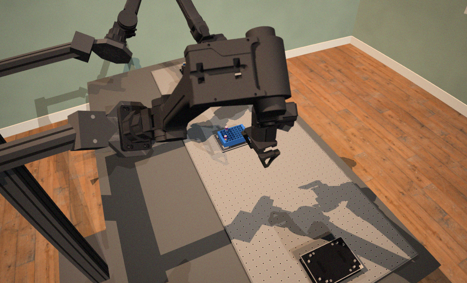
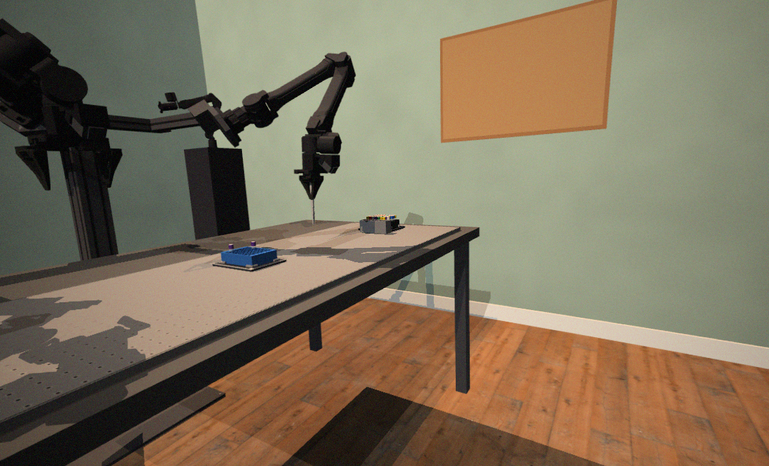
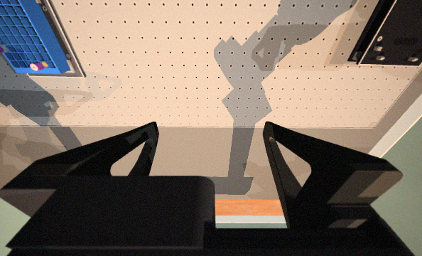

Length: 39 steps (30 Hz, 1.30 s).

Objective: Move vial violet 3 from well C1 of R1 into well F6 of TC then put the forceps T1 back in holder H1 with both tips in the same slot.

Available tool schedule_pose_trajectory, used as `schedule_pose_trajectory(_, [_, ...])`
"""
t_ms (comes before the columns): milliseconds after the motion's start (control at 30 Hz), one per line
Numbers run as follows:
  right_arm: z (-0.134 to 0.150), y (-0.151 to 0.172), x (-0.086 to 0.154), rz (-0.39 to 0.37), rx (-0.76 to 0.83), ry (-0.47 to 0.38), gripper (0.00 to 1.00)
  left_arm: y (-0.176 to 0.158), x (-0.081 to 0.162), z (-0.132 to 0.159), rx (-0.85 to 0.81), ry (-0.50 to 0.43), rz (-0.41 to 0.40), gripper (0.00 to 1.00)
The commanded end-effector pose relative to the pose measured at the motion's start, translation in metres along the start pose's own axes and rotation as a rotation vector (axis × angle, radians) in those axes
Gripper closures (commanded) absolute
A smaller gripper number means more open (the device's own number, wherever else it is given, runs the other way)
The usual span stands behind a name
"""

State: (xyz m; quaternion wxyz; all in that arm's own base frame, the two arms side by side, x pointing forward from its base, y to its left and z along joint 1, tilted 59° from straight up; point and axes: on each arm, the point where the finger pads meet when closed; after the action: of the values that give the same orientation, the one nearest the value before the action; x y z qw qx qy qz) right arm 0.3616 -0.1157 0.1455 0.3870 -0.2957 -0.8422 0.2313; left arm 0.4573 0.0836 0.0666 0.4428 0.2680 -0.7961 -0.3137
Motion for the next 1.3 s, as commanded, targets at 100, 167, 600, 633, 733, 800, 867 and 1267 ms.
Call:
schedule_pose_trajectory(100, [-0.014, -0.005, 0.004, 0.007, -0.037, -0.029, 0.0, 0.021, -0.002, 0.004, -0.002, 0.013, -0.009, 0.93])
schedule_pose_trajectory(167, [-0.014, -0.005, 0.004, 0.007, -0.037, -0.029, 0.0, 0.024, -0.002, 0.004, -0.003, 0.014, -0.009, 0.93])
schedule_pose_trajectory(600, [-0.014, -0.005, 0.004, 0.007, -0.037, -0.029, 0.0, 0.043, -0.002, 0.004, -0.002, 0.013, -0.009, 0.93])
schedule_pose_trajectory(633, [-0.014, -0.005, 0.004, 0.007, -0.037, -0.029, 0.0, 0.045, -0.002, 0.003, -0.001, 0.012, -0.009, 0.93])
schedule_pose_trajectory(733, [-0.014, -0.005, 0.004, 0.007, -0.037, -0.029, 0.0, 0.05, -0.002, 0.004, -0.002, 0.012, -0.009, 0.93])
schedule_pose_trajectory(800, [-0.014, -0.005, 0.004, 0.007, -0.037, -0.029, 0.0, 0.053, -0.002, 0.004, -0.002, 0.012, -0.009, 0.93])
schedule_pose_trajectory(867, [-0.014, -0.005, 0.004, 0.007, -0.037, -0.029, 0.0, 0.056, -0.001, 0.003, -0.001, 0.012, -0.009, 0.93])
schedule_pose_trajectory(1267, [-0.014, -0.005, 0.004, 0.007, -0.037, -0.029, 0.0, 0.074, -0.001, 0.001, 0.002, 0.007, -0.011, 0.93])
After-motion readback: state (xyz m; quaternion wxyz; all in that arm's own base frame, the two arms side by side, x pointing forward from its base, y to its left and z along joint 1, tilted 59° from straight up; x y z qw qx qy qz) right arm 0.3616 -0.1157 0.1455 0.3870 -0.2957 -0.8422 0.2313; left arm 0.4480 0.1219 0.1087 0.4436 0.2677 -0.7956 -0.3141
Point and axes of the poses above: on each arm, the point where the finger pads meet when closed, its own x axis back along the fingers, its own y axis across the jaws, z = x × y, and after that the axes turned 4 degrees about -x, right-handed
